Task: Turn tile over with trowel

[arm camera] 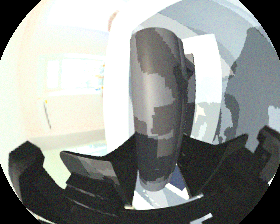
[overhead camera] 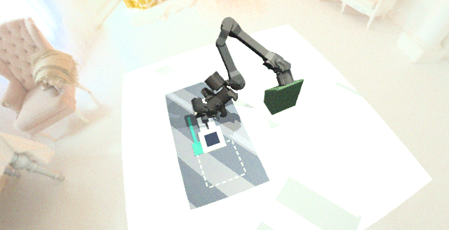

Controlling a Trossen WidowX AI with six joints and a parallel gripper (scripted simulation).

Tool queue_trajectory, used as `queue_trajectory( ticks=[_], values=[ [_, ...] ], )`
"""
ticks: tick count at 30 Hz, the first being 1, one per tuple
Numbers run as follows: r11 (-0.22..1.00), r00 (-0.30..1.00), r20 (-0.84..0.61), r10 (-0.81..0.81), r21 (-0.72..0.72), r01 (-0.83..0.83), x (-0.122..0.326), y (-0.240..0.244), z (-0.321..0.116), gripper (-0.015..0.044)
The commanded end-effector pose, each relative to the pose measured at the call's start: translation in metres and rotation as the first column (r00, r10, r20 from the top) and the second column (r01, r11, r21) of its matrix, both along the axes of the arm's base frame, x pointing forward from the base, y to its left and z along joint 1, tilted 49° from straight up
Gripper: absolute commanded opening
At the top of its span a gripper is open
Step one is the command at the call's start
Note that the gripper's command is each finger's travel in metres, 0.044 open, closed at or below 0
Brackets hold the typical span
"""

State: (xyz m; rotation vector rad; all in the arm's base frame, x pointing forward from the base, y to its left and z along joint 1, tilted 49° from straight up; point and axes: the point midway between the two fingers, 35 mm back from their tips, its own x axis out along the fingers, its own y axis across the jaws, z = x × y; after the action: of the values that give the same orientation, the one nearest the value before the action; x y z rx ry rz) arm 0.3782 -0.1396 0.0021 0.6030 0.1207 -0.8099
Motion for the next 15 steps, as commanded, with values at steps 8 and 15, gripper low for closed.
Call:
queue_trajectory(
  ticks=[8,15],
  values=[
    [1.000,1.000,-0.013,0.021,0.010,-0.021,0.0013,0.0054,-0.0049,0.0000],
    [0.999,1.000,-0.007,0.023,0.047,-0.023,0.0016,0.0065,-0.0008,0.0000]
  ],
)
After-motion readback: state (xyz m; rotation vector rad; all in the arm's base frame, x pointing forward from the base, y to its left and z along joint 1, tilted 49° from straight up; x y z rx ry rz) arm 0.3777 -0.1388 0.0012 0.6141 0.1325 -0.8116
